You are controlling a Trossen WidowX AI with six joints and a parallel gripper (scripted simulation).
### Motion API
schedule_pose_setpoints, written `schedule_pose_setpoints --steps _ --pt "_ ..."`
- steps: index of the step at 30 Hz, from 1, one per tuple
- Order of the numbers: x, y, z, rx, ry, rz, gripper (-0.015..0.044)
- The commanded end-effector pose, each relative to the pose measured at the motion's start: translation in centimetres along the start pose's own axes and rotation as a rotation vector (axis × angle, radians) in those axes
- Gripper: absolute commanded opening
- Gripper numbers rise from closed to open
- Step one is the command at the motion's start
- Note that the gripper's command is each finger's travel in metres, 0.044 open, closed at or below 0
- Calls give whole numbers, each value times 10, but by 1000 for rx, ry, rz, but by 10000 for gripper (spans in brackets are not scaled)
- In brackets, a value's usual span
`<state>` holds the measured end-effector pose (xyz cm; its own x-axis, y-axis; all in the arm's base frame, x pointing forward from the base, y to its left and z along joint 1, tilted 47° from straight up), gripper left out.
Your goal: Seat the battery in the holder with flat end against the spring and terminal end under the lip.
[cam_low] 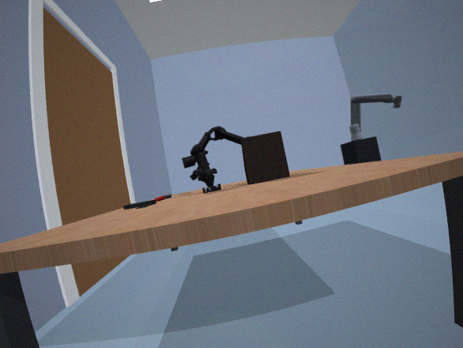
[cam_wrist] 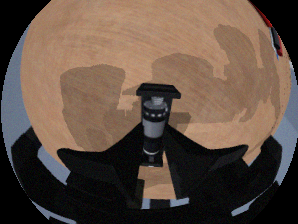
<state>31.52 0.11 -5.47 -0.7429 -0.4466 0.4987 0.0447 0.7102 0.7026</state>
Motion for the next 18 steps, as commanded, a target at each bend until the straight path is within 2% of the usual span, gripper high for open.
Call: schedule_pose_setpoints --steps 1,18 --pt "2 0 0 0 -3 -8 68" --pt "12 -1 2 5 -1 -22 68"
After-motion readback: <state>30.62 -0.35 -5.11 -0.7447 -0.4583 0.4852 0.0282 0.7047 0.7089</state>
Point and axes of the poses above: the point midway between the two fingers, 35 mm back from their tips, its own y axis back along the fingers, its own z axis across the jaws, x = y × z, the point moved 5 cm from there along y, back along the fingers, and after that the axes turned 13 degrees about y, right-handed, at the moved point
